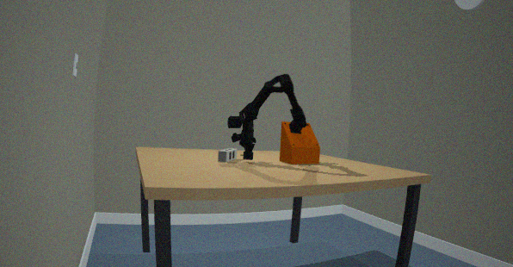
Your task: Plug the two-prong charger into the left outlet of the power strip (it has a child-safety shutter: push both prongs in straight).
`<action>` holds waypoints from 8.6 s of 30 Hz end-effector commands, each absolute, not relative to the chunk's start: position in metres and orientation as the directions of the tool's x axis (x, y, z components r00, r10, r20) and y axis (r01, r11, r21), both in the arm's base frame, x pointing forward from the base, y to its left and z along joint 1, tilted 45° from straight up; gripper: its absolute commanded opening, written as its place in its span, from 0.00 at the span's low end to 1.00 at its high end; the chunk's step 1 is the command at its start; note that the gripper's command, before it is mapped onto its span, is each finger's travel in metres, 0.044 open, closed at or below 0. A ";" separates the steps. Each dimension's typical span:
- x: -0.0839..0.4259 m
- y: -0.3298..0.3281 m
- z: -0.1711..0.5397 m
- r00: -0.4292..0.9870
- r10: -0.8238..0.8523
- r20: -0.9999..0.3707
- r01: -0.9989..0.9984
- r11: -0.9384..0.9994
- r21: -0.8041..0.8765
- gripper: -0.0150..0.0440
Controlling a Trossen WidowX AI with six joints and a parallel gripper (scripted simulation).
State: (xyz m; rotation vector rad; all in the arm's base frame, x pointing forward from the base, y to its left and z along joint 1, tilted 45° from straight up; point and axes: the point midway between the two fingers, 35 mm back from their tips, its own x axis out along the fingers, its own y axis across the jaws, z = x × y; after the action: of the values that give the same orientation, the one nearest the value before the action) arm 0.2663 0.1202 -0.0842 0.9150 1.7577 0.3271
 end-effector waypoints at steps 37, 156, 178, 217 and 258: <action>0.306 0.117 -0.100 -0.126 0.726 -0.676 0.502 0.635 0.588 0.25; 0.324 0.113 -0.106 -0.125 0.726 -0.676 0.509 0.632 0.585 0.25; 0.330 0.111 -0.108 -0.125 0.726 -0.676 0.509 0.632 0.585 0.25; 0.343 0.107 -0.114 -0.125 0.726 -0.676 0.508 0.632 0.585 0.25; 0.338 0.108 -0.111 -0.125 0.726 -0.676 0.508 0.632 0.585 0.25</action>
State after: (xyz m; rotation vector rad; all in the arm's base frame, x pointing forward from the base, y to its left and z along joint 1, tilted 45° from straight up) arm 0.3343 0.1092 -0.1108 1.0104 1.8009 0.2557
